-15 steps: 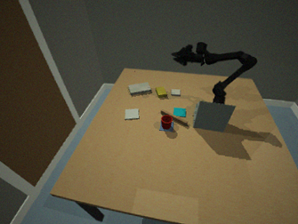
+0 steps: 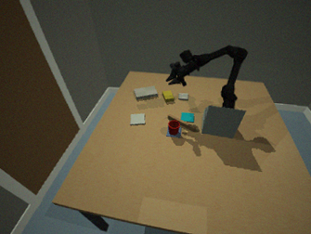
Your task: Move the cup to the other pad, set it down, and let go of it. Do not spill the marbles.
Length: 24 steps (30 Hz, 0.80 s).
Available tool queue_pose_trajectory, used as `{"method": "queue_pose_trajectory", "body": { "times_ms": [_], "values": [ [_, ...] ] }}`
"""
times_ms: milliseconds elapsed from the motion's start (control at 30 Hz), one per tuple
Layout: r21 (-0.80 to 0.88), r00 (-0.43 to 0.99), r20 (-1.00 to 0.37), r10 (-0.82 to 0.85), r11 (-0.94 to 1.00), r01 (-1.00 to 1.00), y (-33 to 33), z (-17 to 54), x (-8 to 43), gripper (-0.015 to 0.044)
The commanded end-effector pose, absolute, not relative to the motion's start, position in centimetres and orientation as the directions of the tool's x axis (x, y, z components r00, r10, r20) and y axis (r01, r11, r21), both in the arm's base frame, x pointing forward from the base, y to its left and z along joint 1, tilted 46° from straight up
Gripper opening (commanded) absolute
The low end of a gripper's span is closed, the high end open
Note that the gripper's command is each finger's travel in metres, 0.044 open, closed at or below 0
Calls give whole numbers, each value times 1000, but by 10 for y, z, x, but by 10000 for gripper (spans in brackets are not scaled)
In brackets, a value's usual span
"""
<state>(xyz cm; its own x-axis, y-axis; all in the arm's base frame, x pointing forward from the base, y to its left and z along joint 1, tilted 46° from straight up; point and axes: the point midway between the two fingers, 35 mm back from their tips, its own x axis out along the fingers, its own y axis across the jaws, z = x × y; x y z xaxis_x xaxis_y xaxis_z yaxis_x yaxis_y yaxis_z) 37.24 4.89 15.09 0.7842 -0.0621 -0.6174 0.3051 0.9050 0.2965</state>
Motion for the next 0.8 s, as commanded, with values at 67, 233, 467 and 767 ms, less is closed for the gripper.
{"method": "queue_pose_trajectory", "body": {
  "times_ms": [67, 233, 467, 767],
  "values": [
    [186, 549, -815, -184, 815, 549, 72, 69, 366, 148],
    [-1, 343, -878, -334, 718, 696, 85, 8, 344, 148],
    [-272, 129, -802, -584, 549, 790, 93, -56, 302, 148],
    [-372, 78, -706, -704, 462, 805, 89, -77, 283, 148]
  ]
}}
